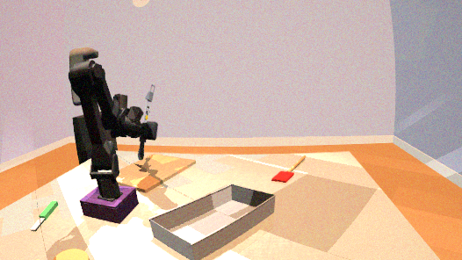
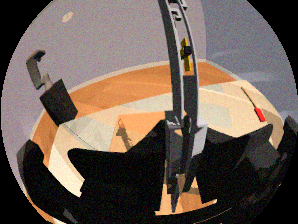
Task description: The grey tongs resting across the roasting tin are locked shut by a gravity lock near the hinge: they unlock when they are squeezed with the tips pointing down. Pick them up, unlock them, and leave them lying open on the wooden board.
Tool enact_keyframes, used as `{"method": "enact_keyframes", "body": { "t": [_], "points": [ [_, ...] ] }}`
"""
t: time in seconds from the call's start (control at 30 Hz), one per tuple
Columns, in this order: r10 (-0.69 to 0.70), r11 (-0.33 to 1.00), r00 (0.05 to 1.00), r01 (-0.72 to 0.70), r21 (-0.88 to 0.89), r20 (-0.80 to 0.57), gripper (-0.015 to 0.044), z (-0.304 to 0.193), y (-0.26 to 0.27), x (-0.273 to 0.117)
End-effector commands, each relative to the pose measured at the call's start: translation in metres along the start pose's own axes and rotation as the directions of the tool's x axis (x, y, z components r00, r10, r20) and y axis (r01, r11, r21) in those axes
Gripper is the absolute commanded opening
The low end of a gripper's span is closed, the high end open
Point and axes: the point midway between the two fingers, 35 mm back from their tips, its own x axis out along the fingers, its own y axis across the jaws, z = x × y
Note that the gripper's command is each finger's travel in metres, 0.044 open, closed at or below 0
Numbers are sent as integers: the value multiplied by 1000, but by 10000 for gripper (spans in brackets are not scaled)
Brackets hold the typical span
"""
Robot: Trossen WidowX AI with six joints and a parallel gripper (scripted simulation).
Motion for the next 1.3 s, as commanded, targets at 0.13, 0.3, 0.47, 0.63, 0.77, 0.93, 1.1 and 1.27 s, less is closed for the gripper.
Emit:
{"method": "enact_keyframes", "body": {
  "t": [0.13,0.3,0.47,0.63,0.77,0.93,1.1,1.27],
  "points": [
    [-3,1000,1000,3,0,10,-150,3,0,-1],
    [-3,1000,1000,3,0,10,-150,3,0,-1],
    [-3,1000,1000,3,0,10,-150,3,0,-1],
    [-3,1000,1000,3,-2,3,-150,2,0,1],
    [-2,1000,999,1,-14,-38,-150,2,2,7],
    [-2,999,994,-2,-33,-111,-150,0,5,17],
    [-3,999,983,-6,-48,-184,-150,-2,7,26],
    [-5,998,966,-11,-61,-257,-150,-4,9,34]
  ]
}}
